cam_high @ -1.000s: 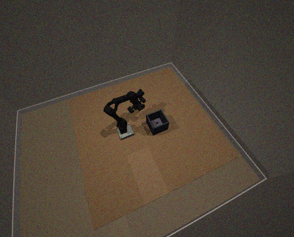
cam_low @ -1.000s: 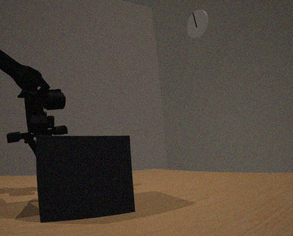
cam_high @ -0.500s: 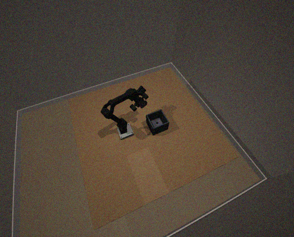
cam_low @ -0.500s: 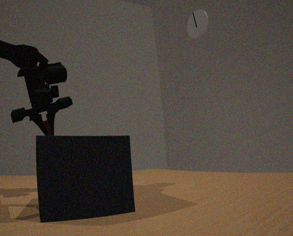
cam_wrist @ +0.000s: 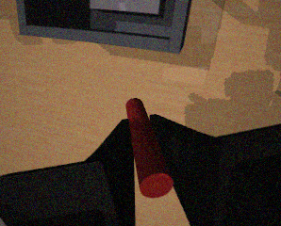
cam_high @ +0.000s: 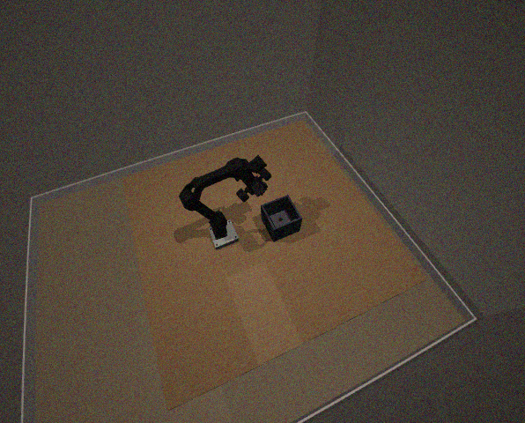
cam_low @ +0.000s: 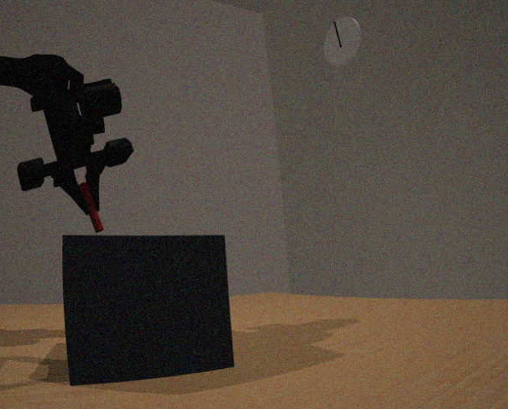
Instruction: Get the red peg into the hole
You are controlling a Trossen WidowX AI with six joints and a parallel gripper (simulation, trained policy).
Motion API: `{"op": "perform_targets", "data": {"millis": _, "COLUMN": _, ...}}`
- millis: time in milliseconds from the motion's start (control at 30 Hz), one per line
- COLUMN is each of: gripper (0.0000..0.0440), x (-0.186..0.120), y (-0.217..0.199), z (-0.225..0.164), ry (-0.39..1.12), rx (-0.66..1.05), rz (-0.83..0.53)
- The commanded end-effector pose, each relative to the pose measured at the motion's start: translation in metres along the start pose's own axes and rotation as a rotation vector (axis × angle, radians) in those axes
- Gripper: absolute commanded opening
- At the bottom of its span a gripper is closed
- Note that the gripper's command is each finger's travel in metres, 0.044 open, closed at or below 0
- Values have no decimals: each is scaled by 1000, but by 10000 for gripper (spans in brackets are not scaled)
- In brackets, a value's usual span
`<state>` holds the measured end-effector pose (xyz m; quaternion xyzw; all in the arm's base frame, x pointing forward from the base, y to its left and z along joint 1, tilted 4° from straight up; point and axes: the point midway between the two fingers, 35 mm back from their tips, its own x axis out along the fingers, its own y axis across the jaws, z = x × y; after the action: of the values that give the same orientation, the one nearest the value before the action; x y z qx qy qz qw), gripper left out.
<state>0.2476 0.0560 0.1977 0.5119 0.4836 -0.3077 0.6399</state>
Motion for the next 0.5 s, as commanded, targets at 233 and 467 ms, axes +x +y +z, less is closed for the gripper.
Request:
{"op": "perform_targets", "data": {"millis": 233, "gripper": 0, "x": 4, "y": -2, "z": 37, "ry": -47, "rx": 42, "rz": -64}}
{"op": "perform_targets", "data": {"millis": 467, "gripper": 0, "x": 10, "y": -1, "z": 56, "ry": -52, "rx": 64, "rz": -96}}
